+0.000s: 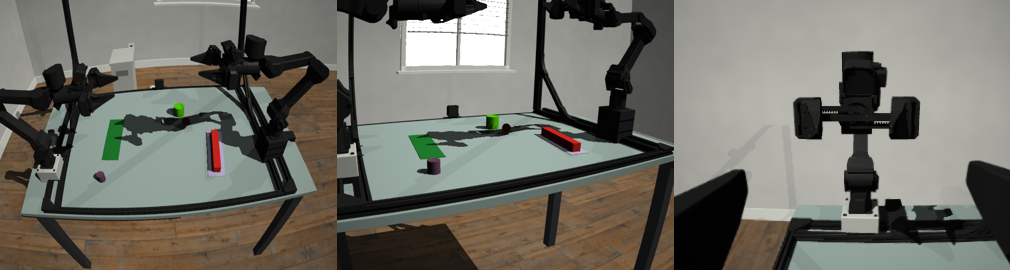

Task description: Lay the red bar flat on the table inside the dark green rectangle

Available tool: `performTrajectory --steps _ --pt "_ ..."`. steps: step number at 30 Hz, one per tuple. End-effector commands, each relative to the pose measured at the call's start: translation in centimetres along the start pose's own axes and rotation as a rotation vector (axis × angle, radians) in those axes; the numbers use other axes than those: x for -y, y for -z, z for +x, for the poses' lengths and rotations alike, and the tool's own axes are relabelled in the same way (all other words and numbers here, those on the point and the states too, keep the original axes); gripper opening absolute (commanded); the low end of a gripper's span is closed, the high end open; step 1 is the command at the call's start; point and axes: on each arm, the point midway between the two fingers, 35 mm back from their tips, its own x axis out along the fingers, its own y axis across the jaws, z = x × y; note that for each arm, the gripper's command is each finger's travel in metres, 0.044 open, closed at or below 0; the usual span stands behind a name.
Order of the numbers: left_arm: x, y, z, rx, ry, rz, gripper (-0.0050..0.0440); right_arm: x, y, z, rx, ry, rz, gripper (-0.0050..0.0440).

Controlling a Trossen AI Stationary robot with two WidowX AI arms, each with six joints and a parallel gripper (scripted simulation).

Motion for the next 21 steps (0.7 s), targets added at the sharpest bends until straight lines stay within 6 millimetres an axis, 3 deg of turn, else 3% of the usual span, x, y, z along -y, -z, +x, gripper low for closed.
performTrajectory --steps 1,6,11,13,17,21 --pt "0.2 0.5 0.2 -0.019 0.006 0.015 0.0440 0.0 0.0 0.0 0.000 0.000 0.000 0.0440" --pt "1.4 3.3 1.2 -0.126 0.049 0.103 0.0440 0.0 0.0 0.0 0.000 0.000 0.000 0.0440" --pt "4.0 9.0 2.2 -0.334 0.165 0.291 0.0440 0.0 0.0 0.0 0.000 0.000 0.000 0.0440" --pt "4.0 9.0 2.2 -0.334 0.165 0.291 0.0440 0.0 0.0 0.0 0.000 0.000 0.000 0.0440" --pt "6.8 15.2 1.8 -0.539 0.331 0.505 0.0440 0.0 0.0 0.0 0.000 0.000 0.000 0.0440" --pt "9.5 21.5 -0.3 -0.700 0.520 0.703 0.0440 0.0 0.0 0.0 0.000 0.000 0.000 0.0440"
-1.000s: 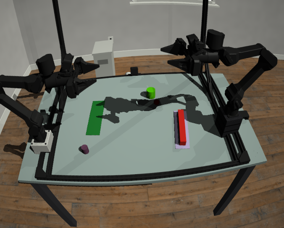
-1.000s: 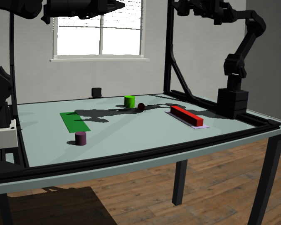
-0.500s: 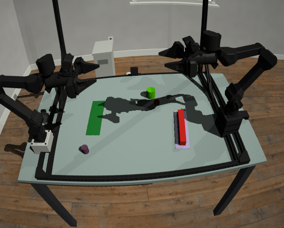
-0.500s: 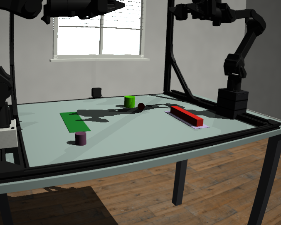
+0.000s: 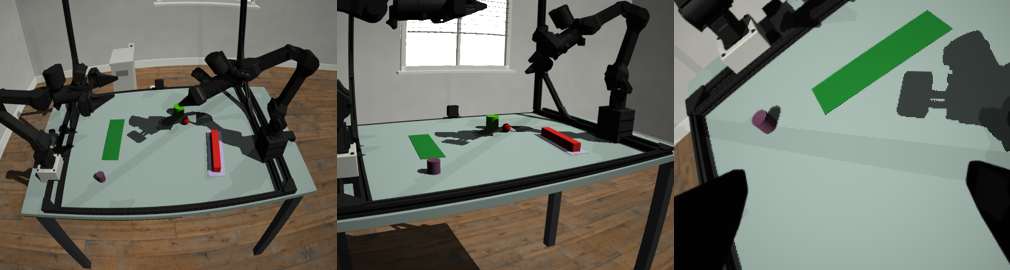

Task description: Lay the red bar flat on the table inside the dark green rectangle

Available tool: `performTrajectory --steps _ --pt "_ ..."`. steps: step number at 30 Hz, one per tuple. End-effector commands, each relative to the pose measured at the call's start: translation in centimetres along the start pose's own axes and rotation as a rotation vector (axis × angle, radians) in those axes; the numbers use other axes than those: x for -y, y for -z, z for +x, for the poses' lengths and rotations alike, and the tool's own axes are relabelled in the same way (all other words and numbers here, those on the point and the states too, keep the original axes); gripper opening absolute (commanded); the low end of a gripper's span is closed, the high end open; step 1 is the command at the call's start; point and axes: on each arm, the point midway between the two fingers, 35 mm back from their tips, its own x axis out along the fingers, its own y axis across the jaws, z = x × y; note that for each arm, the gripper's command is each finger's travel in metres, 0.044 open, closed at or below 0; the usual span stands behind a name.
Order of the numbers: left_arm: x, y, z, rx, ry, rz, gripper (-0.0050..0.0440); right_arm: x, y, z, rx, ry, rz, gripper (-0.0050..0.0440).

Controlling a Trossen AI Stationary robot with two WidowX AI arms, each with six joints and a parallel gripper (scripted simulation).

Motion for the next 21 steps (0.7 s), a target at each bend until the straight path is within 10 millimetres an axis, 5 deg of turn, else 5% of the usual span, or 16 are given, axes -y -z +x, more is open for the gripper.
performTrajectory --steps 1,7,9,15,21 --pt "4.9 3.3 2.0 -0.133 0.152 0.193 0.0440 0.0 0.0 0.0 0.000 0.000 0.000 0.0440" --pt "10.7 7.8 2.7 -0.321 0.445 0.539 0.0440 0.0 0.0 0.0 0.000 0.000 0.000 0.0440" --pt "10.7 7.8 2.7 -0.321 0.445 0.539 0.0440 0.0 0.0 0.0 0.000 0.000 0.000 0.0440" --pt "15.0 11.8 1.8 -0.441 0.727 0.838 0.0440 0.0 0.0 0.0 0.000 0.000 0.000 0.0440" --pt "16.3 13.3 1.1 -0.475 0.832 0.939 0.0440 0.0 0.0 0.0 0.000 0.000 0.000 0.0440"
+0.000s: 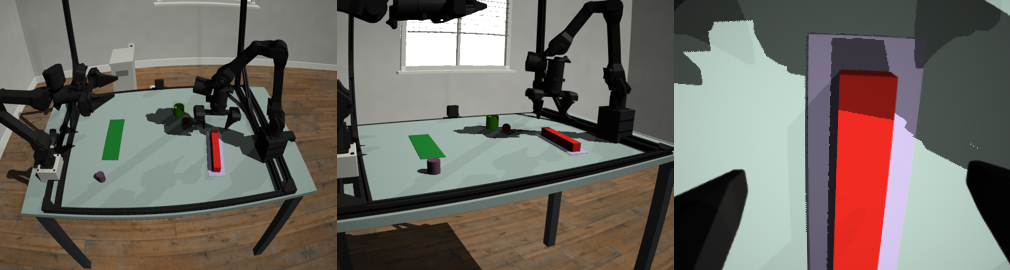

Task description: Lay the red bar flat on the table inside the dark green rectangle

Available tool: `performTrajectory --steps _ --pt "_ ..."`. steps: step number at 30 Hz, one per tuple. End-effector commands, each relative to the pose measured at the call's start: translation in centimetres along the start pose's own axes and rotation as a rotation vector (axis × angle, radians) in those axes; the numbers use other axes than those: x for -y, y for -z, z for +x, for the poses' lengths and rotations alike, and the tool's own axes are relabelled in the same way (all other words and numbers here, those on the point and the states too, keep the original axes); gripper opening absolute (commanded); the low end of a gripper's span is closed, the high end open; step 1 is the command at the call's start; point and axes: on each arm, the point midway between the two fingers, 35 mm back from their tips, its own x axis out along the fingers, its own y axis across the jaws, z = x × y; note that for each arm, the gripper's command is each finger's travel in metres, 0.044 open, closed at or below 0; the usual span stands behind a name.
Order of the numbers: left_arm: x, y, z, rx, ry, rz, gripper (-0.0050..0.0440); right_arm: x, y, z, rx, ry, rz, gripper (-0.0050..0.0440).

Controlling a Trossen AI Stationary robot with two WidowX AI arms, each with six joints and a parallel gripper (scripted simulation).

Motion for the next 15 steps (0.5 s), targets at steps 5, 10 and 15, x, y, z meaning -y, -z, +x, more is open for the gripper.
performTrajectory --steps 5,10,15 --pt "0.5 -0.3 0.3 -0.007 0.036 0.052 0.0440 0.0 0.0 0.0 0.000 0.000 0.000 0.0440" --pt "0.5 -0.4 1.7 -0.007 0.036 0.052 0.0440 0.0 0.0 0.0 0.000 0.000 0.000 0.0440" --pt "0.5 -0.4 2.2 -0.007 0.037 0.053 0.0440 0.0 0.0 0.0 0.000 0.000 0.000 0.0440"
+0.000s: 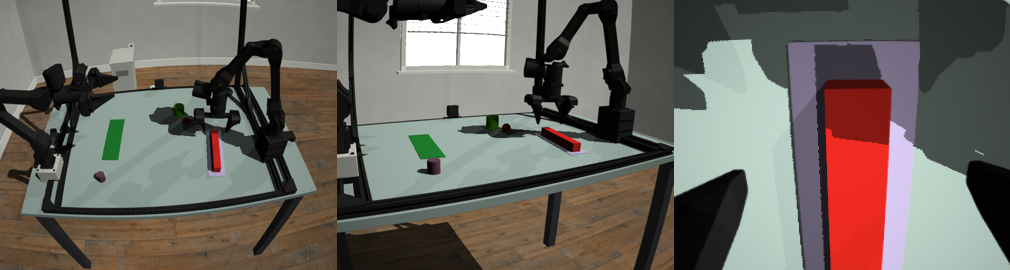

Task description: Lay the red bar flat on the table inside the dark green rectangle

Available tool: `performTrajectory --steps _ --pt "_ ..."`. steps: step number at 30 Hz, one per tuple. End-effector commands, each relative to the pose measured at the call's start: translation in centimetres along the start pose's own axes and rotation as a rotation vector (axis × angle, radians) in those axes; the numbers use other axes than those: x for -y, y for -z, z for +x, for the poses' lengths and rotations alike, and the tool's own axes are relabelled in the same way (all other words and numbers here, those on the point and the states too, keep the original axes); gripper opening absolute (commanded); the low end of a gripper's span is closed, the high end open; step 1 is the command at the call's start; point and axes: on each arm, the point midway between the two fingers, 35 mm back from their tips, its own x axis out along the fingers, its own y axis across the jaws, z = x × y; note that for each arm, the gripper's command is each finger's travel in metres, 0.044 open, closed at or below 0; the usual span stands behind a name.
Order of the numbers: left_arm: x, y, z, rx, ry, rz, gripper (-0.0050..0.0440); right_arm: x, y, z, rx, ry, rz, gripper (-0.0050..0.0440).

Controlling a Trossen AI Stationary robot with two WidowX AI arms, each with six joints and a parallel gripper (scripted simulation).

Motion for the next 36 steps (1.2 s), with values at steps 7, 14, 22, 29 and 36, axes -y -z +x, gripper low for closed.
performTrajectory --steps 7,14,22,29,36 --pt "0.1 -0.1 1.2 0.001 0.010 0.005 0.0440 0.0 0.0 0.0 0.000 0.000 0.000 0.0440" --pt "0.0 -0.1 2.3 -0.001 0.016 0.007 0.0440 0.0 0.0 0.0 0.000 0.000 0.000 0.0440" --pt "0.1 -0.1 3.6 -0.004 0.024 0.010 0.0440 0.0 0.0 0.0 0.000 0.000 0.000 0.0440" --pt "0.1 -0.1 4.0 -0.004 0.026 0.010 0.0416 0.0 0.0 0.0 0.000 0.000 0.000 0.0440" --pt "0.1 -0.1 4.0 -0.004 0.026 0.010 0.0248 0.0 0.0 0.0 0.000 0.000 0.000 0.0440"
